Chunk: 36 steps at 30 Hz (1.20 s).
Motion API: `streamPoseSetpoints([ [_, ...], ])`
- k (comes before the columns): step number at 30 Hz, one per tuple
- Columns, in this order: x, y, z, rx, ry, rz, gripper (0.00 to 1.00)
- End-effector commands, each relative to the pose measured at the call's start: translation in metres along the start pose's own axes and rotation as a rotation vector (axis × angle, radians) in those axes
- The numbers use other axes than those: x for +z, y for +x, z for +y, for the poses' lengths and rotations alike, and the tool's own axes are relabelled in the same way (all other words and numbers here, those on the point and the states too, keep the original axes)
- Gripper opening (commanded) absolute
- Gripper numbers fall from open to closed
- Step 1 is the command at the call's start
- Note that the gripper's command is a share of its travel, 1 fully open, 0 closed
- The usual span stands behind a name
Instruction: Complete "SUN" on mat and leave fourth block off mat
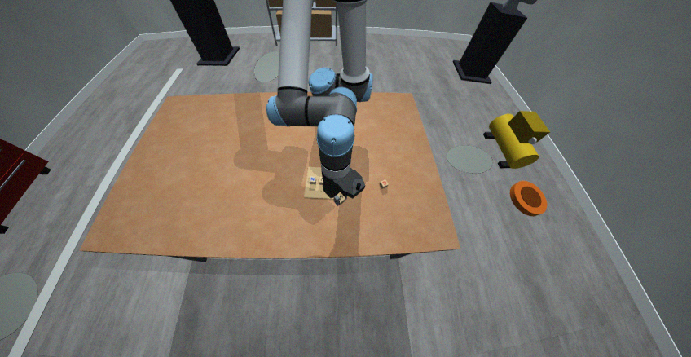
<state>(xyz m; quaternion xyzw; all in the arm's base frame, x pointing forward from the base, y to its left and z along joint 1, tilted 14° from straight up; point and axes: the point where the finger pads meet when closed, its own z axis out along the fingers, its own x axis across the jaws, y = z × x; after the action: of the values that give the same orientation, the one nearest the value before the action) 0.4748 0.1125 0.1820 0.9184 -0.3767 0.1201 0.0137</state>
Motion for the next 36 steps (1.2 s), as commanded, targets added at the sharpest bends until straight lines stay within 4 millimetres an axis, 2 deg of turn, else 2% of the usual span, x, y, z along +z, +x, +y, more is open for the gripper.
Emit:
streamPoseSetpoints([
  [1, 0.000, -0.008, 0.019, -0.139, -0.001, -0.002, 0.49],
  [36, 0.005, -0.049, 0.099, -0.759, -0.001, -0.001, 0.49],
])
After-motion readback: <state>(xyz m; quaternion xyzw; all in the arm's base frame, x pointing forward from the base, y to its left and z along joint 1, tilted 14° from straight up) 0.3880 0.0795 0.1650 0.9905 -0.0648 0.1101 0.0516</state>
